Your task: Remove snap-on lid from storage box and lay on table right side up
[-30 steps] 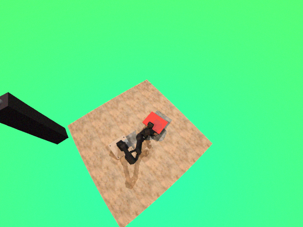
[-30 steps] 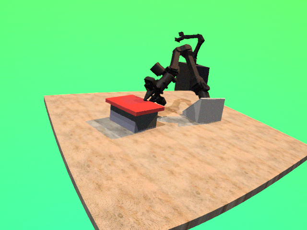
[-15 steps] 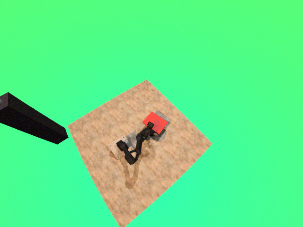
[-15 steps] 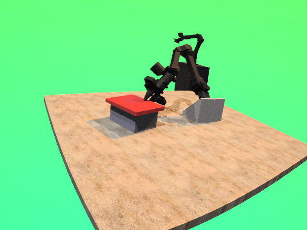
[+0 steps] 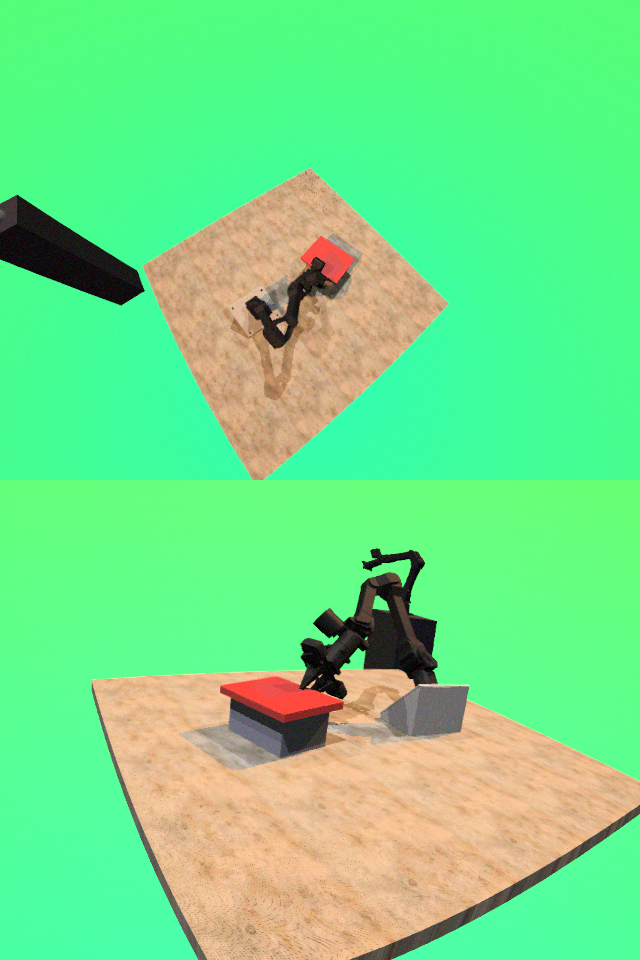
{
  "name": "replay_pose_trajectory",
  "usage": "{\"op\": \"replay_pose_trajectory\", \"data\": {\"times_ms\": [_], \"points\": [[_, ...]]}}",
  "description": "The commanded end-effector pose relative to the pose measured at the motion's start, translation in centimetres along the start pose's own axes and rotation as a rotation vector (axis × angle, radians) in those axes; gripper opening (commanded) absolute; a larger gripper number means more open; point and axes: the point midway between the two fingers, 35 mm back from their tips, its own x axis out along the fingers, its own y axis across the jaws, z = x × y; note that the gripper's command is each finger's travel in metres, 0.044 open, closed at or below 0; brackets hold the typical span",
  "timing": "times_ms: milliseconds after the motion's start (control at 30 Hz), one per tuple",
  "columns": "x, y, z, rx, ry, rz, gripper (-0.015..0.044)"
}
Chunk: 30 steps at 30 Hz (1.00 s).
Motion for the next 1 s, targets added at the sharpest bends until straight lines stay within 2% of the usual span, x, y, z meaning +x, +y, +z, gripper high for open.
{"op": "replay_pose_trajectory", "data": {"times_ms": [0, 967], "points": [[-0.28, 0.34, -0.05, 0.003, -0.001, 0.007, 0.0000], [-0.69, 0.76, -0.08, 0.003, -0.001, 0.007, 0.0000]]}}
